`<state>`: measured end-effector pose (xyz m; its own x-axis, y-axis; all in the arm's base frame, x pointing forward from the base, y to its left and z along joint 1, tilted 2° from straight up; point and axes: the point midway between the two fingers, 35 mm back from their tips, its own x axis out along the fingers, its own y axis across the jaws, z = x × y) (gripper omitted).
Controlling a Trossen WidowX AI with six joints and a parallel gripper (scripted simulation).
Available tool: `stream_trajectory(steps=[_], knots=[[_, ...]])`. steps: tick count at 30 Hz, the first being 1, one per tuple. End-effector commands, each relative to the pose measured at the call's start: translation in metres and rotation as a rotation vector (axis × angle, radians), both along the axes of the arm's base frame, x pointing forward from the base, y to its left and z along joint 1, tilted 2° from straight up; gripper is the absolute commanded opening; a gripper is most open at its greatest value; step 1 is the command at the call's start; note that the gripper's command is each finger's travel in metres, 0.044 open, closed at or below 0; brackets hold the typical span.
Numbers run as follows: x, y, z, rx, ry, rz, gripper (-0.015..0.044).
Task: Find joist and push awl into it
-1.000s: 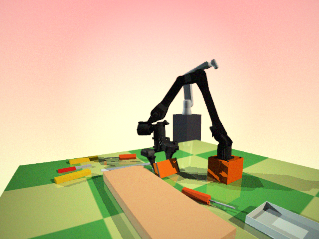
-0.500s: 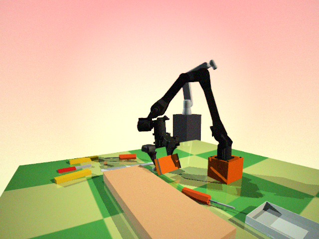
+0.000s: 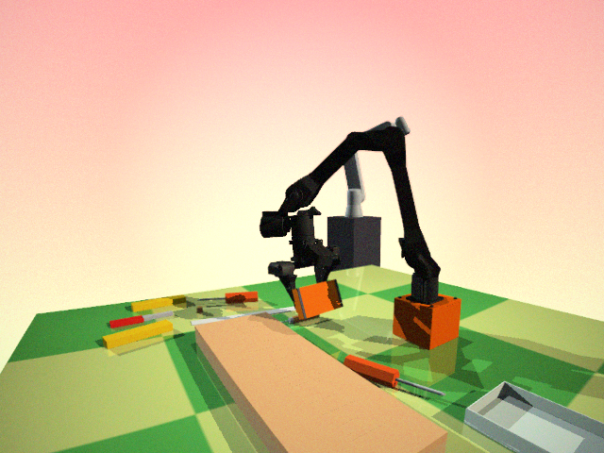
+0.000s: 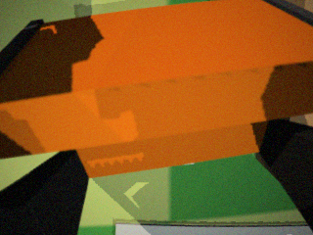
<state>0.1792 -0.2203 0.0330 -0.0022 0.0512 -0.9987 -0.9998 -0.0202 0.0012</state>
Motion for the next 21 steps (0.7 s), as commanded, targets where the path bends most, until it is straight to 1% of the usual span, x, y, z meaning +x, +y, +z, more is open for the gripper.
stream_trajectory(steps=[1, 21], knots=[[0.0021, -0.0015, 0.0072, -0.008, -0.01, -0.001, 0.0], [0.0012, 0.002, 0.0036, -0.097, -0.004, 0.001, 0.0]])
